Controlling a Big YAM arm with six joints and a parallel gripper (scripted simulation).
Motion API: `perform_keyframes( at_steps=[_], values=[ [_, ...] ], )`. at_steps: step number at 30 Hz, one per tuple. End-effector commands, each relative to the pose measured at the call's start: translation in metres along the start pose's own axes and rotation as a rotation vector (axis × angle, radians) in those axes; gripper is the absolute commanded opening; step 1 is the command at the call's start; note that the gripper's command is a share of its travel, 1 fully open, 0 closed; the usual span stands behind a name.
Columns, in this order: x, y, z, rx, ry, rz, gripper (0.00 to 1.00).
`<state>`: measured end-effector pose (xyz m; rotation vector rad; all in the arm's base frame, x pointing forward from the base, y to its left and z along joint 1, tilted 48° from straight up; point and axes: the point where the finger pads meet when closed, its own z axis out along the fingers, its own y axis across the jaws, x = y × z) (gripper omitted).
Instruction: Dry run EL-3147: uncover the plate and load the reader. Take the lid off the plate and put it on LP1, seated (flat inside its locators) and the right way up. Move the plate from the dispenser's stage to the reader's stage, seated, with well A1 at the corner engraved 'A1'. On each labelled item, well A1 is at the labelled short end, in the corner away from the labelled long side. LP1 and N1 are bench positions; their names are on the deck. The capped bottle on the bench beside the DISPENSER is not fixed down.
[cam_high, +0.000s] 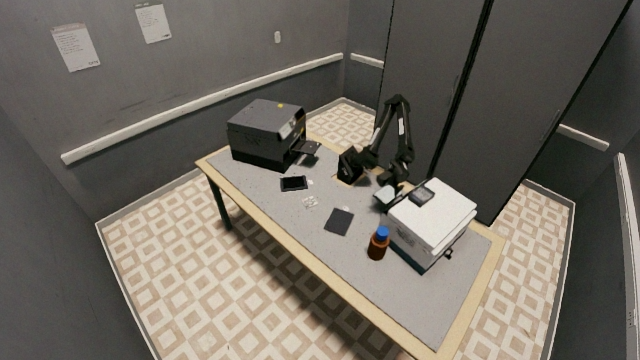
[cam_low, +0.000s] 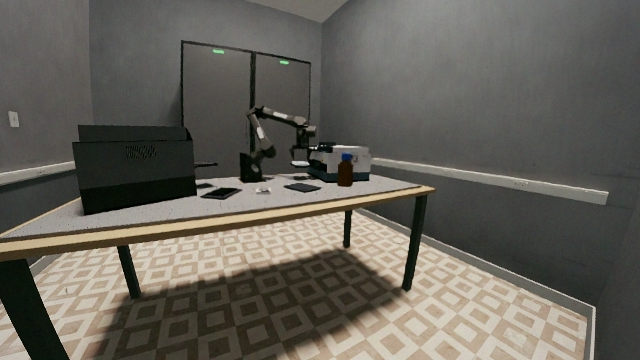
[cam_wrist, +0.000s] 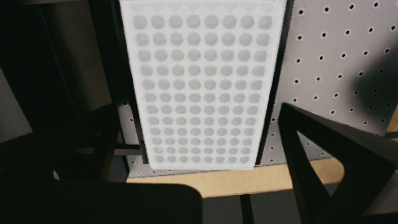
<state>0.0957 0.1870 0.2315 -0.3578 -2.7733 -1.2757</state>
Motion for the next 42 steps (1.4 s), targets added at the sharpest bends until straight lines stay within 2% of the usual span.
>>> perform_keyframes(
  at_steps=[1, 8, 21, 42],
  values=[
    [0.002, 0.006, -0.001, -0.017, 0.001, -0.007, 1.0],
    [-0.001, -0.004, 0.004, 0.002, 0.001, 0.011, 1.0],
    [0.0, 0.018, -0.009, -0.036, -0.018, -0.023, 1.0],
    [0.003, 0.02, -0.012, -0.033, -0.013, -0.023, 1.0]
  ],
)
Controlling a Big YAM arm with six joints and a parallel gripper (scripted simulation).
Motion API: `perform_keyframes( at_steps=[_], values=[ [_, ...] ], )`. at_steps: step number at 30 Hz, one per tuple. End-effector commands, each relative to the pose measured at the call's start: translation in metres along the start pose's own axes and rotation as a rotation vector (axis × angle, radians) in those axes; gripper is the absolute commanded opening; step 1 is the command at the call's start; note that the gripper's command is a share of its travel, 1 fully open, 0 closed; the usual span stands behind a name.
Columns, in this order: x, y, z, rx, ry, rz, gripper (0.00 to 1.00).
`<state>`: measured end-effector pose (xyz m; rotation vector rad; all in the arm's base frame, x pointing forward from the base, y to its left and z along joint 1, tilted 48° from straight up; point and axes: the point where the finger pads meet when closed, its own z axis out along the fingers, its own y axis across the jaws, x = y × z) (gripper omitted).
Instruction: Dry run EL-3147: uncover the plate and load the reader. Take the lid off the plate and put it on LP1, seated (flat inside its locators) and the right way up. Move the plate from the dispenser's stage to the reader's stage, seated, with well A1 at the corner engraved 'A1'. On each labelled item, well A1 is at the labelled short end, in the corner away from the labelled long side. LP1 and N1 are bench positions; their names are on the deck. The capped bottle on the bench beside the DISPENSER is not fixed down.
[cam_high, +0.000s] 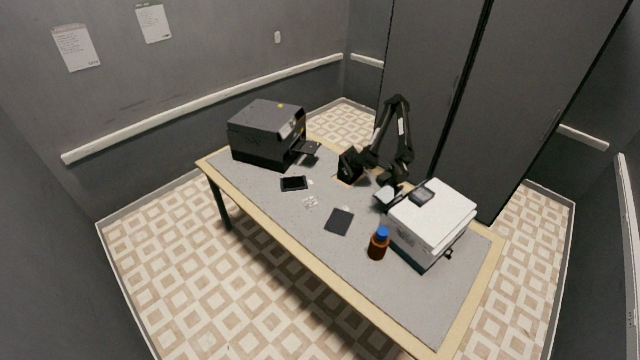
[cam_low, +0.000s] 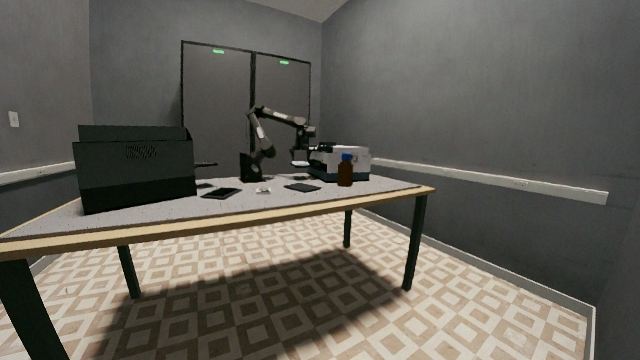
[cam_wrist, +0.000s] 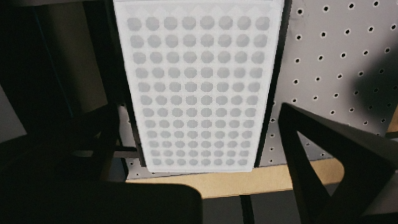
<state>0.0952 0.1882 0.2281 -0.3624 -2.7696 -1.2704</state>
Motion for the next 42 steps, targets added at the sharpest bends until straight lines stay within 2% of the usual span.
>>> perform_keyframes(
  at_steps=[1, 17, 26, 34, 42],
  values=[
    [0.003, 0.021, -0.012, -0.032, -0.015, -0.029, 1.0],
    [0.0, -0.002, 0.006, 0.002, 0.001, 0.005, 1.0],
    [0.001, 0.016, -0.005, -0.029, -0.012, -0.022, 1.0],
    [0.003, 0.019, -0.006, -0.032, -0.008, -0.031, 1.0],
    [-0.003, 0.022, -0.01, -0.042, -0.031, -0.023, 1.0]
  ],
)
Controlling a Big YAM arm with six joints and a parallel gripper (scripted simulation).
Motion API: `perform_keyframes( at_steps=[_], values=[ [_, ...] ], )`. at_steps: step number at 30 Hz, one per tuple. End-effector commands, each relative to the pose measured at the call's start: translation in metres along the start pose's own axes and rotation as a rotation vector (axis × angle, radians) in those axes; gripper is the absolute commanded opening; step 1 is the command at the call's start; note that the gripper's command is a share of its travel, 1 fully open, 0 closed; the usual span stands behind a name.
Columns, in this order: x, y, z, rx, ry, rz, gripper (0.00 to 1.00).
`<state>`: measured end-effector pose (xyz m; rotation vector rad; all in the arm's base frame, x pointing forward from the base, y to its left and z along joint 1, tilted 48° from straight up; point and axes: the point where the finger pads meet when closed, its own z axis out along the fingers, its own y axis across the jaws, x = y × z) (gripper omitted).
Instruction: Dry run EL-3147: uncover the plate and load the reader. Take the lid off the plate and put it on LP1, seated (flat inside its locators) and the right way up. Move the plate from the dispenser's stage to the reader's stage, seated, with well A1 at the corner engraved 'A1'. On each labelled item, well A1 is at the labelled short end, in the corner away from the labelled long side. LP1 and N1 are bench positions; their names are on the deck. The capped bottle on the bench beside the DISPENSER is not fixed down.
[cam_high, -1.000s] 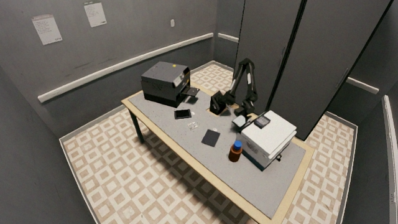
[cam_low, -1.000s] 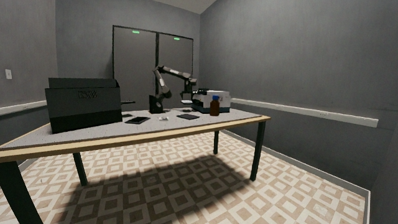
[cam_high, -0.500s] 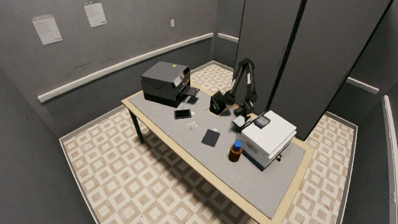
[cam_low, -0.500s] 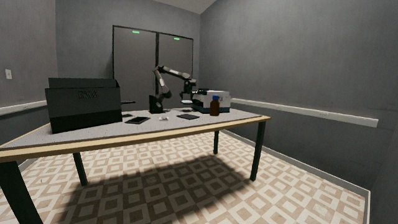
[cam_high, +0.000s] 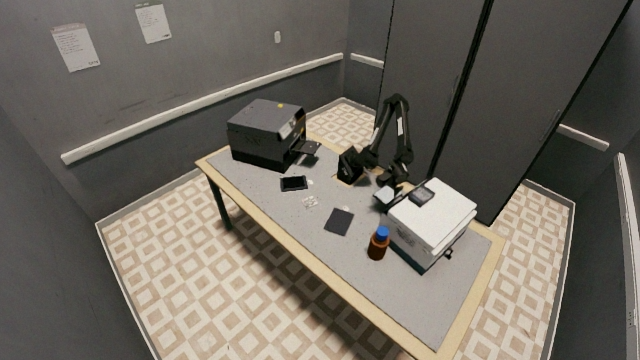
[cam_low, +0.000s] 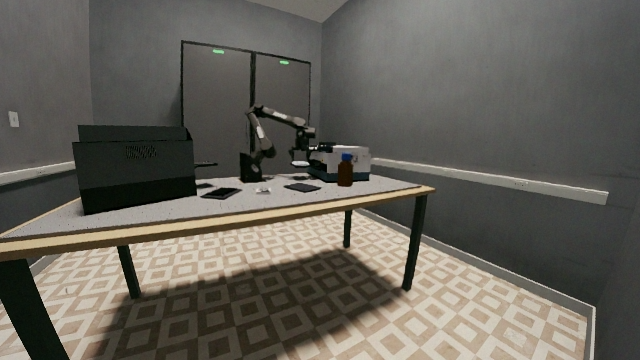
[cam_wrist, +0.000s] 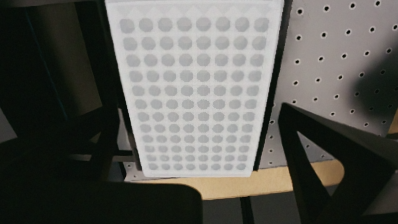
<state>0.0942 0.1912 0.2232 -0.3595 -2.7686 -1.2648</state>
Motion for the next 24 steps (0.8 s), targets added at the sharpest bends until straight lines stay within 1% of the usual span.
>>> perform_keyframes(
  at_steps=[1, 9, 13, 17, 22, 24],
  values=[
    [-0.004, 0.024, -0.015, -0.046, -0.036, -0.023, 1.0],
    [-0.003, 0.026, -0.013, -0.041, -0.029, -0.024, 1.0],
    [0.002, 0.028, -0.013, -0.044, -0.012, -0.033, 1.0],
    [0.001, 0.029, -0.012, -0.044, -0.02, -0.032, 1.0],
    [0.001, 0.02, -0.004, -0.031, -0.009, -0.015, 1.0],
    [0.0, 0.015, -0.003, -0.026, -0.012, -0.009, 1.0]
  ],
)
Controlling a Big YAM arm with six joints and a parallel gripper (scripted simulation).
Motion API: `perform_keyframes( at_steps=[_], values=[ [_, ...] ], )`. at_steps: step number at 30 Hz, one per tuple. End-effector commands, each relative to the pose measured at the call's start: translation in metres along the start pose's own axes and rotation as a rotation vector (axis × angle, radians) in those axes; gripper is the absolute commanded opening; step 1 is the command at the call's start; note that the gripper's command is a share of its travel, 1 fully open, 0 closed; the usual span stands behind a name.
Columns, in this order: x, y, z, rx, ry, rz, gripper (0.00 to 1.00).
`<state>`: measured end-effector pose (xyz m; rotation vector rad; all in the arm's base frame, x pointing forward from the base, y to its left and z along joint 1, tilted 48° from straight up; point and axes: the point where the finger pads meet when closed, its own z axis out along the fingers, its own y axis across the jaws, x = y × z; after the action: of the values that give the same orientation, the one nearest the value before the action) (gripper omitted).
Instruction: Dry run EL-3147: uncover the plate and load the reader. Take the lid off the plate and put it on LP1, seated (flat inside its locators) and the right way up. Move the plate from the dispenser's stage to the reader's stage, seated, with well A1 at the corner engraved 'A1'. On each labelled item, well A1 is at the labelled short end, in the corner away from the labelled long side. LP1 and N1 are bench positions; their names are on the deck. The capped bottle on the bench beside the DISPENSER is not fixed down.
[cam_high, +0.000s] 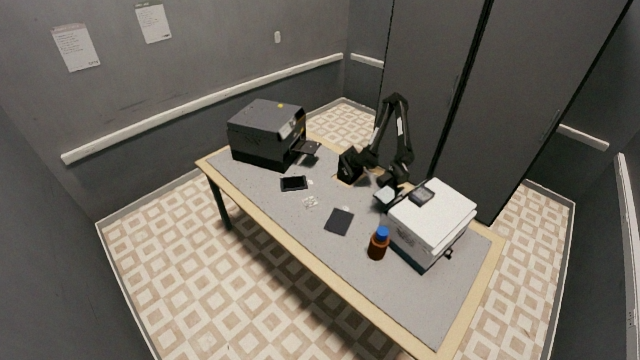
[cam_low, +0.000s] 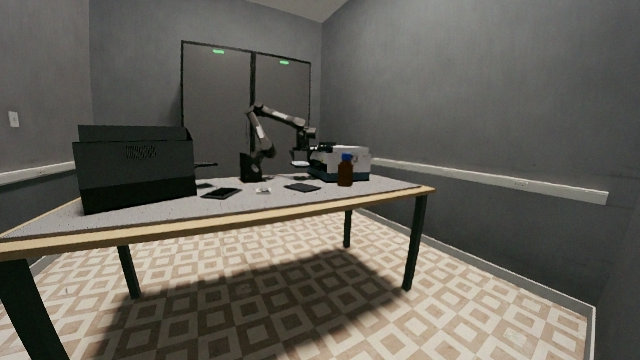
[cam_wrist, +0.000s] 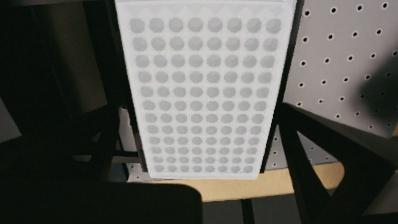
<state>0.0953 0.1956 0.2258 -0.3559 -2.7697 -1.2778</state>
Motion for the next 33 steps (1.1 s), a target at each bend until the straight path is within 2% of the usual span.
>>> perform_keyframes(
  at_steps=[1, 11, 14, 33],
  values=[
    [0.0, 0.01, -0.005, -0.018, -0.009, -0.004, 1.0],
    [0.0, -0.009, 0.002, 0.013, 0.001, 0.005, 1.0],
    [0.0, -0.002, 0.001, -0.002, -0.005, -0.011, 1.0],
    [0.0, -0.007, 0.002, 0.004, -0.004, -0.005, 1.0]
  ],
)
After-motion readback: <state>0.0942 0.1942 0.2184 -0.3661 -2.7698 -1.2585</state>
